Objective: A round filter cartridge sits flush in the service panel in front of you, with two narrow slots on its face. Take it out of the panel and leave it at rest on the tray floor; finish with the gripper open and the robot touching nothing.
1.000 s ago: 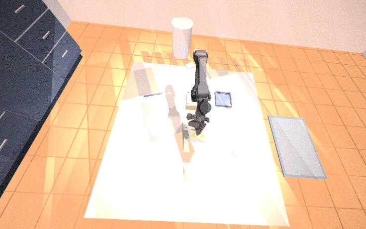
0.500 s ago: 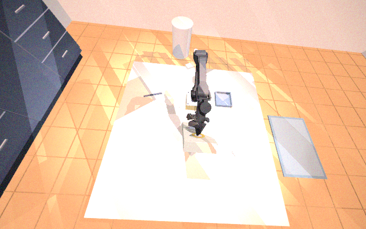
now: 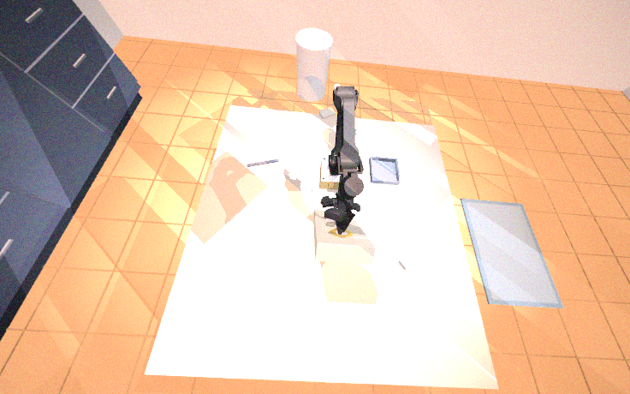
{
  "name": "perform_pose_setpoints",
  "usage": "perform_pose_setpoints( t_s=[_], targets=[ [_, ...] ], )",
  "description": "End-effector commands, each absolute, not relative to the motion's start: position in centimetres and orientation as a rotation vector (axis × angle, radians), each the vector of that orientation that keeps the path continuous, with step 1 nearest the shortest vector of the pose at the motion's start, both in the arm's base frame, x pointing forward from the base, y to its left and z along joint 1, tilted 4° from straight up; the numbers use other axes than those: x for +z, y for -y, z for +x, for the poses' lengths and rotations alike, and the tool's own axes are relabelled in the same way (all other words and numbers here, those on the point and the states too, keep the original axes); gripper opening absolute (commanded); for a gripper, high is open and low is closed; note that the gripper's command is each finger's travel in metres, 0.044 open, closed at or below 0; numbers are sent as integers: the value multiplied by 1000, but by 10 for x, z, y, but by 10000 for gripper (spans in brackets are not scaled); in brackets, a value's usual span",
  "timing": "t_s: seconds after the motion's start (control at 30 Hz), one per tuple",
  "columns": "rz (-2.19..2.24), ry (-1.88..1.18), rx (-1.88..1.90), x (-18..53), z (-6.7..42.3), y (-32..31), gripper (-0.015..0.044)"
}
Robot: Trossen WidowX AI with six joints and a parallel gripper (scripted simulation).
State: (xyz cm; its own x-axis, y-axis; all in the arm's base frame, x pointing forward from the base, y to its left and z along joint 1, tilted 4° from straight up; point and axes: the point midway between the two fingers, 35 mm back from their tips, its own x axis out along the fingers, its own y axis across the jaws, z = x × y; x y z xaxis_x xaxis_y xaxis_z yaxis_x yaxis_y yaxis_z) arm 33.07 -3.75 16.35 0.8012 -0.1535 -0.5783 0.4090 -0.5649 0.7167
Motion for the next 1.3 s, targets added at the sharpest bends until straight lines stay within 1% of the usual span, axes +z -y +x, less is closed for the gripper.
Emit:
perform_pose_setpoints(
  t_s=[0.0,0.77,1.07,1.13,1.27],
  targets=[
    [2040,-194,-747,162,334,38,109],
    [2040,-194,-746,157,341,39,109],
    [2043,-193,-753,158,338,38,49],
    [2043,-193,-753,158,338,38,0],
    [2005,-206,-741,158,339,38,0]
  ],
)
